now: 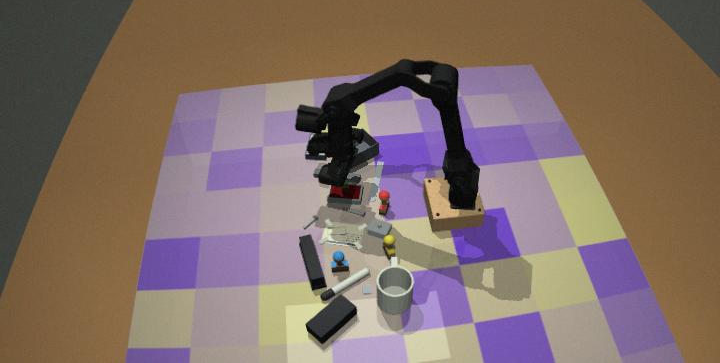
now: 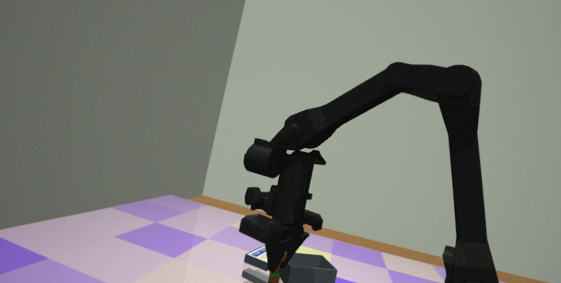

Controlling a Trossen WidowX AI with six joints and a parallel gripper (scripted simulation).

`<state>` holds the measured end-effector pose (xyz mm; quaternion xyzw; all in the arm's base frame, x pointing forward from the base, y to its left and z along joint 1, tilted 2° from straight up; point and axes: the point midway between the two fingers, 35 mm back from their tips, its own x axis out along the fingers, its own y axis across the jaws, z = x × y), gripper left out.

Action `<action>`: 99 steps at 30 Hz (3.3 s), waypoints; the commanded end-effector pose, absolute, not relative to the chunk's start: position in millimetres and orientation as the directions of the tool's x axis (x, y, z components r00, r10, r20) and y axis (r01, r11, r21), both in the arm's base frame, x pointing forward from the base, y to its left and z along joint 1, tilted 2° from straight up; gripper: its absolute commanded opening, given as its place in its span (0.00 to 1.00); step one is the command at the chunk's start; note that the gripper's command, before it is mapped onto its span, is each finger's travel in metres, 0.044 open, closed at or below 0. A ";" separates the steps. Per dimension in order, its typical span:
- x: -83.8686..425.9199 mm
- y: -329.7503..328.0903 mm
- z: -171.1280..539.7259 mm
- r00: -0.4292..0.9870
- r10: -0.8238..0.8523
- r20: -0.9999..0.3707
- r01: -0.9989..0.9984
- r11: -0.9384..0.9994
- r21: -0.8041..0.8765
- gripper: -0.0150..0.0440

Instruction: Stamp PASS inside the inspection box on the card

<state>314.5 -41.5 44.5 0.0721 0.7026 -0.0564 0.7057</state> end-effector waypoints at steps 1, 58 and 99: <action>314.1 -41.9 39.5 0.001 0.018 -1.000 0.183 0.983 0.018 0.25; 312.9 -40.8 14.5 0.001 0.018 -1.000 0.182 0.983 0.017 0.25; 312.9 -40.7 11.3 0.001 0.018 -1.000 0.182 0.983 0.017 0.25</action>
